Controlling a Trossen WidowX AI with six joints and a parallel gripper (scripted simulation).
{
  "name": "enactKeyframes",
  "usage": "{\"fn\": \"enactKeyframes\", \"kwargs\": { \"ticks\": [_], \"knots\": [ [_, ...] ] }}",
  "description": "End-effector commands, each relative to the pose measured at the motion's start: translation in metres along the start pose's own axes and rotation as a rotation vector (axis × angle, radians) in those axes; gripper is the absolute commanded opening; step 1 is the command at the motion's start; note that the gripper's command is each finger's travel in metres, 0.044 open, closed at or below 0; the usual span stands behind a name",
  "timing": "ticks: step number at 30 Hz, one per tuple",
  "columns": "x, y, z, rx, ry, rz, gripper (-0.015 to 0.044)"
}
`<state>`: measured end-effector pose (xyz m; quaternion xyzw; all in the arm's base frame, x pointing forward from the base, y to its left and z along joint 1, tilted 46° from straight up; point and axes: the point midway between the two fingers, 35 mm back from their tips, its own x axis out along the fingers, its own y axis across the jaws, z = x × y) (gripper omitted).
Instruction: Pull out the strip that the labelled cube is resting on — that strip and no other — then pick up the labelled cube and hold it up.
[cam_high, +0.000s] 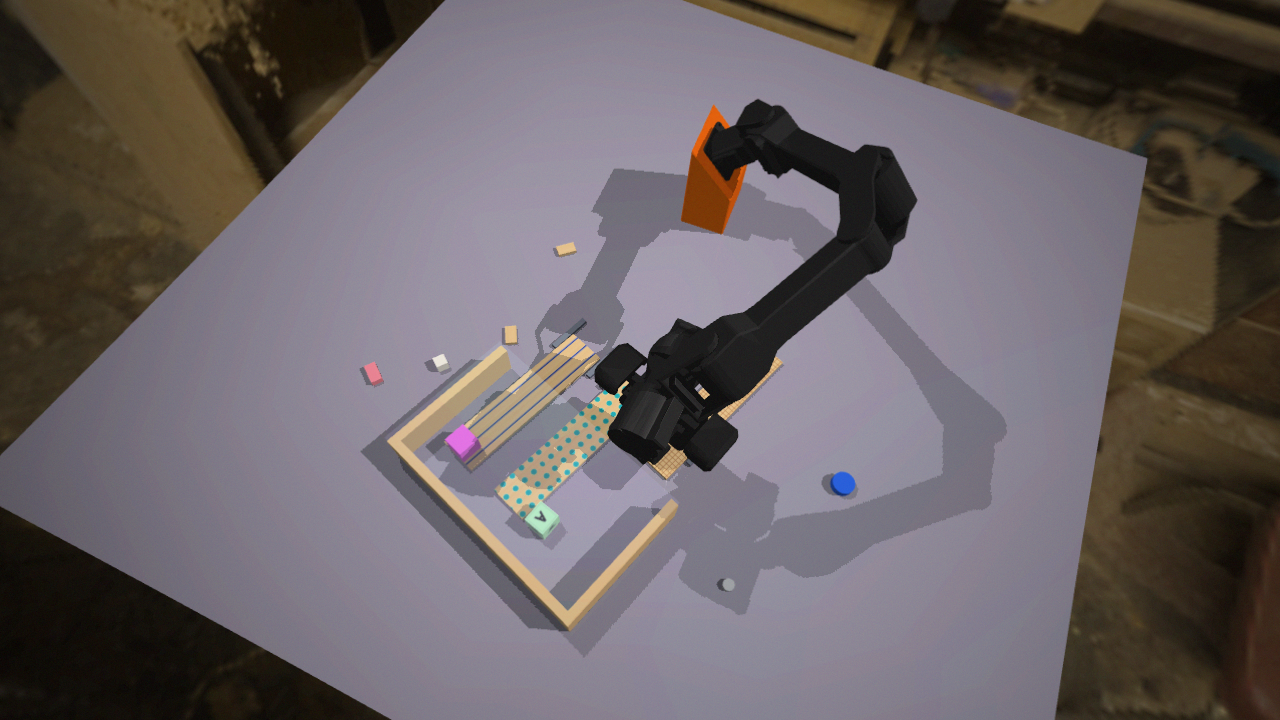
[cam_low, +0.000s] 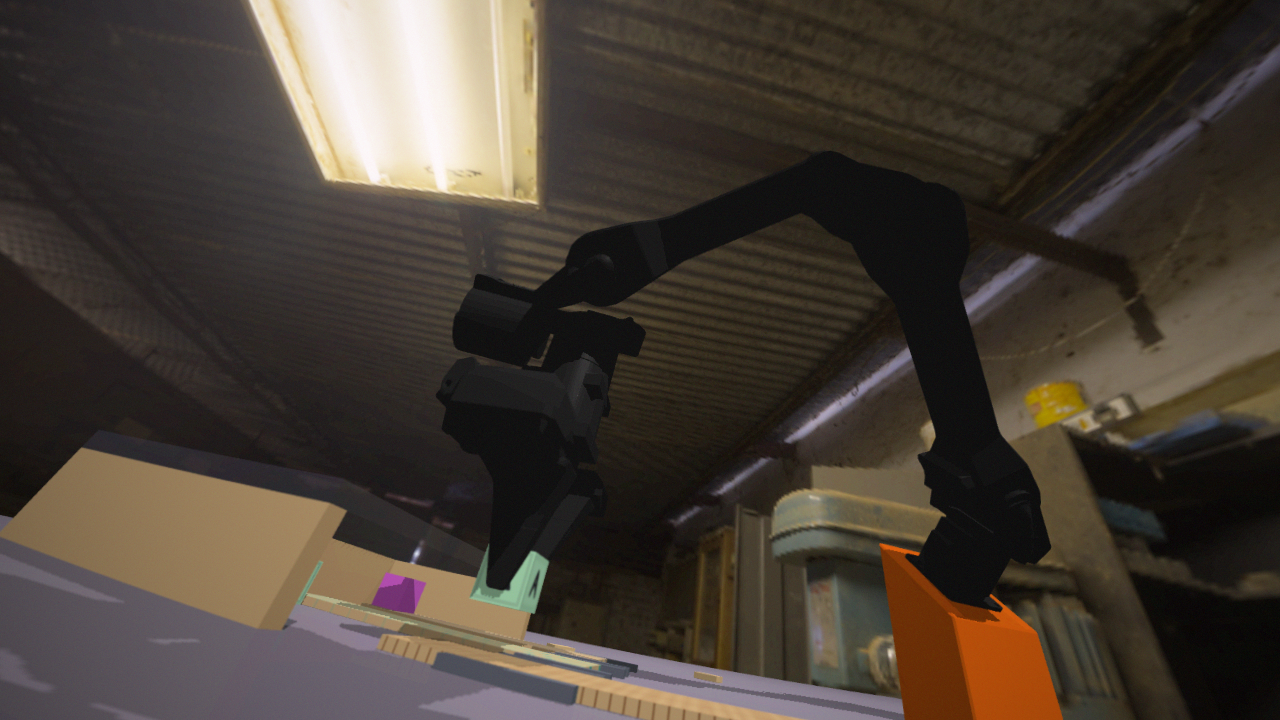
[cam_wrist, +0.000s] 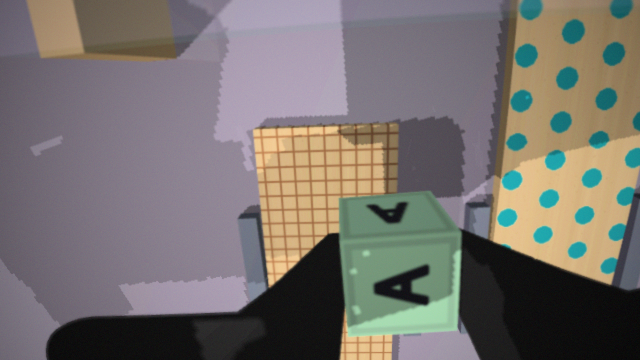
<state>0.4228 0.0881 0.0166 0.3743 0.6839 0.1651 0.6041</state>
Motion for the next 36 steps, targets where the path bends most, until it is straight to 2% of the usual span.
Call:
{"fn": "enactKeyframes", "kwargs": {
  "ticks": [1, 7, 36],
  "knots": [
    [-0.009, -0.009, -0.016, 0.003, 0.010, -0.004, 0.0000],
    [-0.020, -0.018, -0.032, 0.005, 0.012, -0.003, 0.0000],
    [-0.020, -0.061, -0.110, 0.008, 0.015, -0.004, 0.0000]
  ]
}}
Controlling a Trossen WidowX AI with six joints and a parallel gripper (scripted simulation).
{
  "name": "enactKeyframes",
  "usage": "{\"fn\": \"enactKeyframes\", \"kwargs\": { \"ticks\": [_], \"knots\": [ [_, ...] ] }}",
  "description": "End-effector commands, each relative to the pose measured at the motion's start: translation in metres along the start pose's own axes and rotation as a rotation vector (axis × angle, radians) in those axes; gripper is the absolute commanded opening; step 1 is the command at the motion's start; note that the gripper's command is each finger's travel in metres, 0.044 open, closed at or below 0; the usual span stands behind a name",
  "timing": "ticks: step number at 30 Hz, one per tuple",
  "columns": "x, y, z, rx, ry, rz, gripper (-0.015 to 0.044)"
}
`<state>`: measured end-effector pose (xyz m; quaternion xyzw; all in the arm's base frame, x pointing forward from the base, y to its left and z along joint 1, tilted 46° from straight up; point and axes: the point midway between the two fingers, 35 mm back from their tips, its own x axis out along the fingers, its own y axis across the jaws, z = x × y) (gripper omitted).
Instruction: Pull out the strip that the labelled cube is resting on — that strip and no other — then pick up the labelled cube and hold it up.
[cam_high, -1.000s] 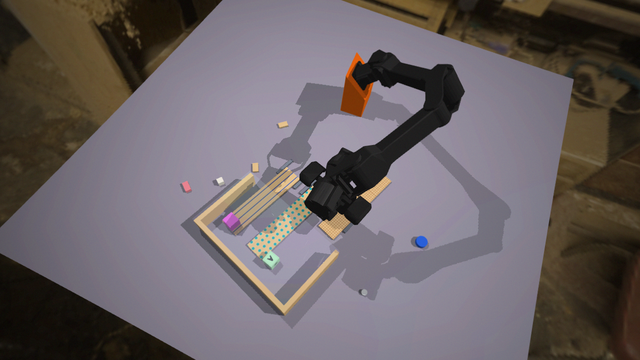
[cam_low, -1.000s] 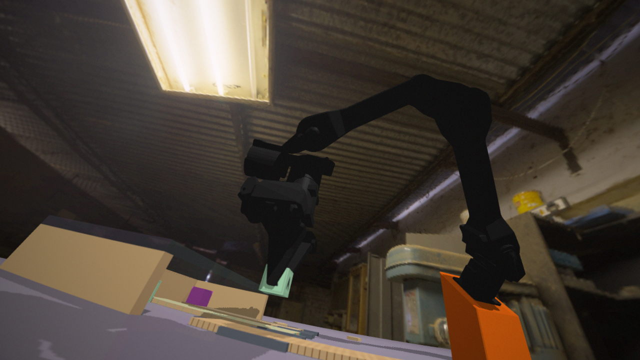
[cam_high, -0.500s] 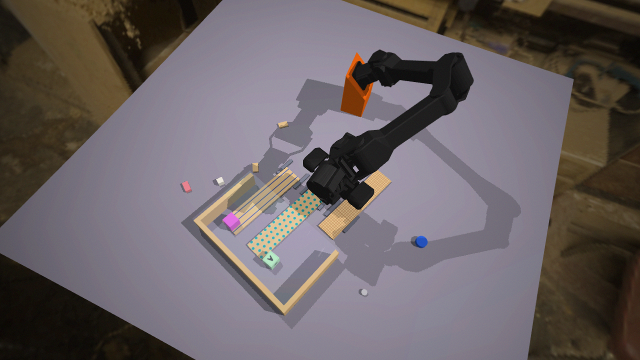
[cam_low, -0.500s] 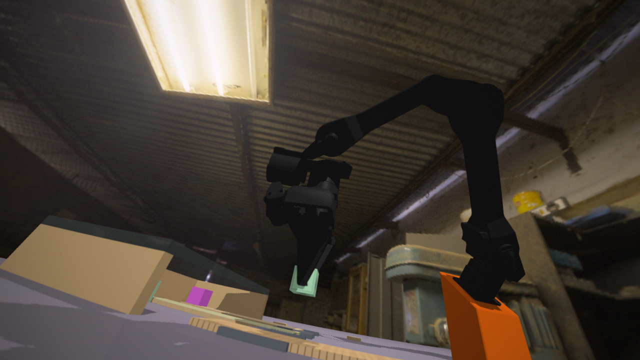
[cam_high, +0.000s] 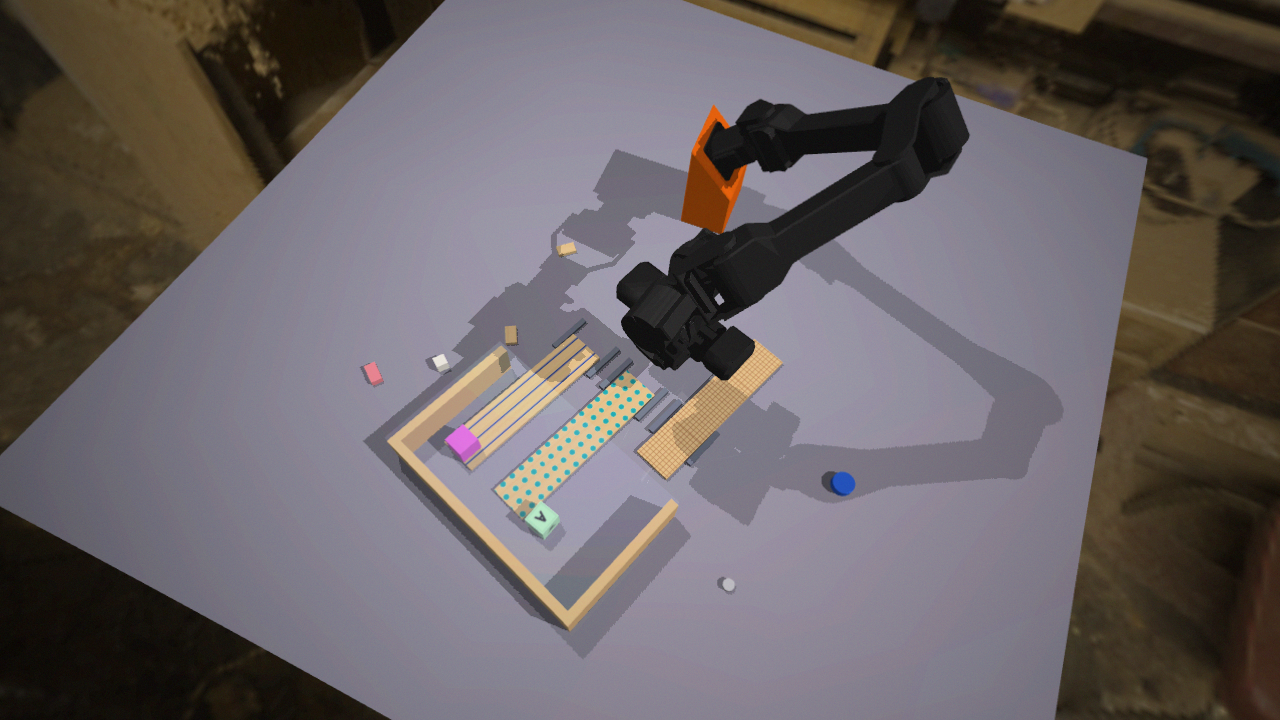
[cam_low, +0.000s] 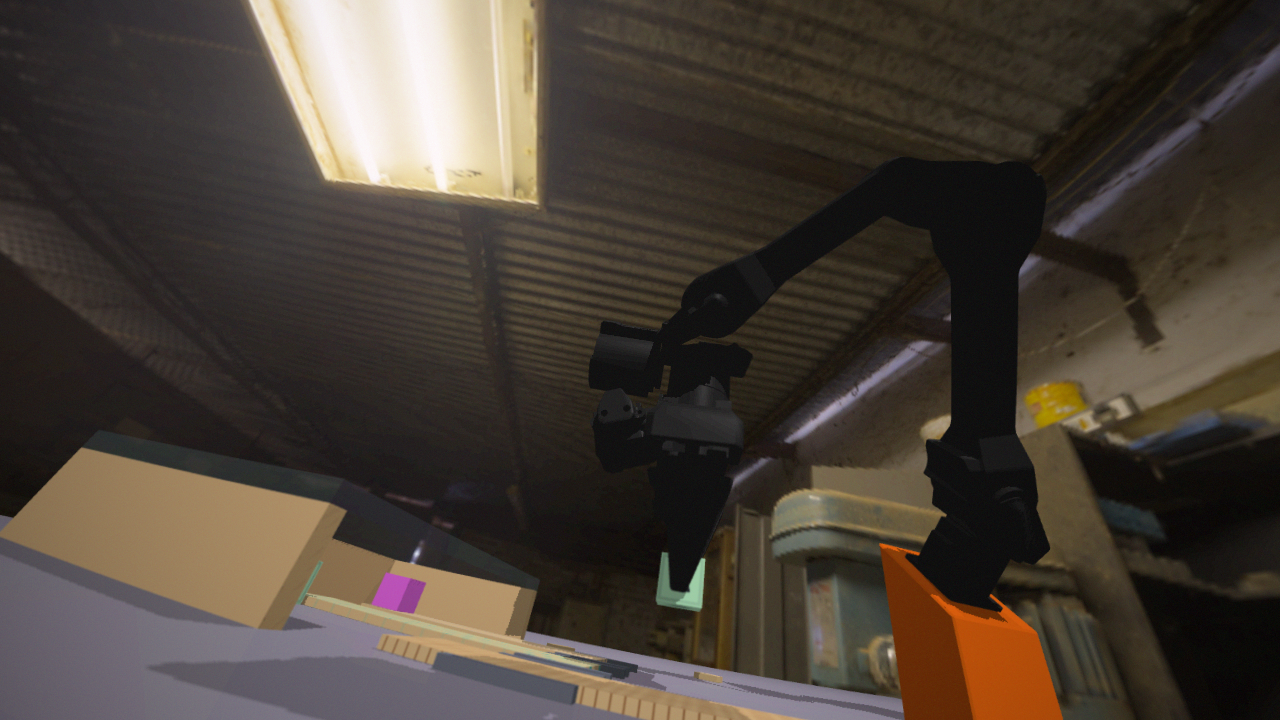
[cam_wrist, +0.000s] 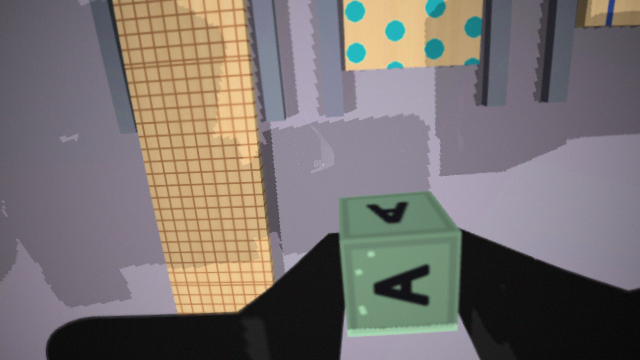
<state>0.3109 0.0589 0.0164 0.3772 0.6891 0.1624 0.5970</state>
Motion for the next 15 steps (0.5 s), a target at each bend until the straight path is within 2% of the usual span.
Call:
{"fn": "enactKeyframes", "kwargs": {
  "ticks": [1, 4, 10, 15],
  "knots": [
    [0.002, -0.006, -0.011, -0.006, 0.001, -0.003, 0.0000],
    [-0.002, -0.007, -0.011, -0.006, 0.001, -0.004, 0.0000],
    [-0.033, -0.007, -0.011, -0.006, 0.001, -0.005, 0.0000],
    [-0.034, -0.007, -0.011, -0.006, 0.001, -0.005, 0.0000]
  ]
}}
